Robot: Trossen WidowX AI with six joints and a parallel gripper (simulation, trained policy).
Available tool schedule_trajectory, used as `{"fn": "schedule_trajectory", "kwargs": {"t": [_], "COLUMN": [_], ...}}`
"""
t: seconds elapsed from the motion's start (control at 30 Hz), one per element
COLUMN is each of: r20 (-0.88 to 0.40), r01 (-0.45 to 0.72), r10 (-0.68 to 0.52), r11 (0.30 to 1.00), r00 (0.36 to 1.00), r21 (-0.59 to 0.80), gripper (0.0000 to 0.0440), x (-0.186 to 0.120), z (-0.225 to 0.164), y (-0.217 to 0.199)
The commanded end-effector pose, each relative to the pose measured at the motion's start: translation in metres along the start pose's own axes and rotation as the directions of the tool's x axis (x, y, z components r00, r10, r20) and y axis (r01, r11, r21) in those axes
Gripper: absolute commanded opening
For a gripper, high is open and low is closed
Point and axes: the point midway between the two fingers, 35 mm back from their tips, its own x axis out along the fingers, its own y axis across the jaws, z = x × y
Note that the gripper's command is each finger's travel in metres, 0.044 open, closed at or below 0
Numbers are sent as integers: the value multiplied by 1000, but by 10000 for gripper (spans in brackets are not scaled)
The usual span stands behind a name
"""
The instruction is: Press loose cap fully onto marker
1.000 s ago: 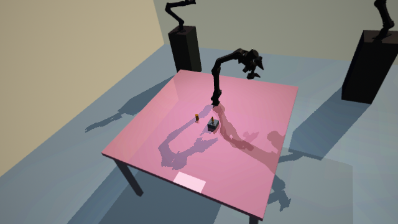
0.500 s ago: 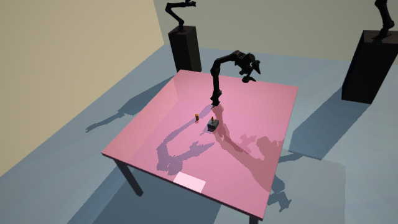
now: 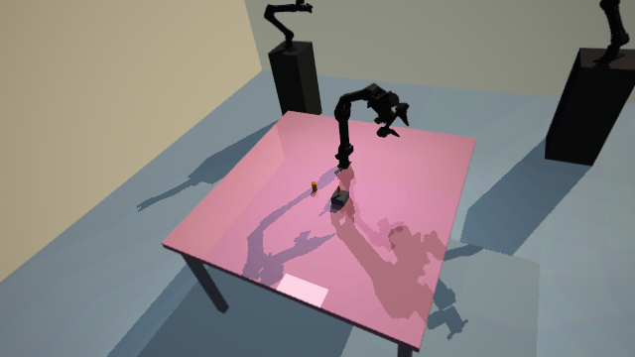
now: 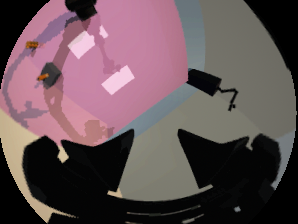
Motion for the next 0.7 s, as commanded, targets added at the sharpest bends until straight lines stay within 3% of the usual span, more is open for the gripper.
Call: {"fn": "schedule_trajectory", "kwargs": {"t": [0.0,0.67], "r20": [0,-12], "r01": [-15,-109], "r10": [15,112], "r11": [1000,984], "r00": [1000,994], "r21": [19,140], "gripper": [322,322], "x": [-5,-34], "z": [-1,-5], "y": [12,80]}}
